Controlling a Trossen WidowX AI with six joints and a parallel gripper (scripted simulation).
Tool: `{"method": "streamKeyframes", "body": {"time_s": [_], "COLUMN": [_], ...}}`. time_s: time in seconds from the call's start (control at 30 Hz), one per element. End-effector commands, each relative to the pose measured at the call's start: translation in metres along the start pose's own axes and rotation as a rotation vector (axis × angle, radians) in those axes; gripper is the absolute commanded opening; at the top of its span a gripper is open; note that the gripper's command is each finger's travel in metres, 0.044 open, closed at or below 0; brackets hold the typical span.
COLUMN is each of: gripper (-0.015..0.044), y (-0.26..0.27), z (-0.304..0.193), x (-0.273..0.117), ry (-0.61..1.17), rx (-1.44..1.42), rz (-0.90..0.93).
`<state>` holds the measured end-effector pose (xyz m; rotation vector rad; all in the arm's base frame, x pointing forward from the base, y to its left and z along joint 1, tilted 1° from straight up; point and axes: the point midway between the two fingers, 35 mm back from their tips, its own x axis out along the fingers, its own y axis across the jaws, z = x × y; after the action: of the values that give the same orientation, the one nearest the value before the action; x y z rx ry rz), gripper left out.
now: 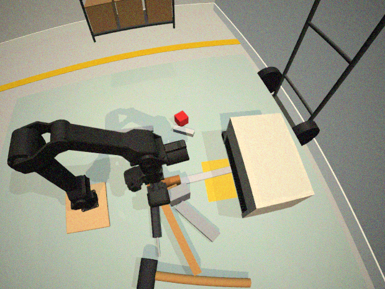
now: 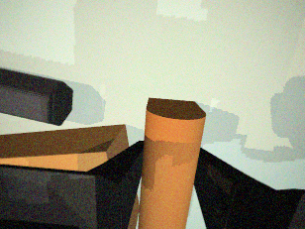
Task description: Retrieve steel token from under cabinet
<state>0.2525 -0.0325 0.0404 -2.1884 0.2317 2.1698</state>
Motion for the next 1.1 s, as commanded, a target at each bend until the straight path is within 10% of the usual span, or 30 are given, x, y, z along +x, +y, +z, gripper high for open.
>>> {"method": "streamKeyframes", "body": {"time_s": [0.0,1.07], "gripper": [0.0000,0.0000], "y": [0.0041,0.0049], "z": [-0.0008,-0.0008], "x": [-0.0004,-0.0003], "ry": [0.004,0.005], "rx": [0.046,0.306], "rz": [0.015,0.012]}}
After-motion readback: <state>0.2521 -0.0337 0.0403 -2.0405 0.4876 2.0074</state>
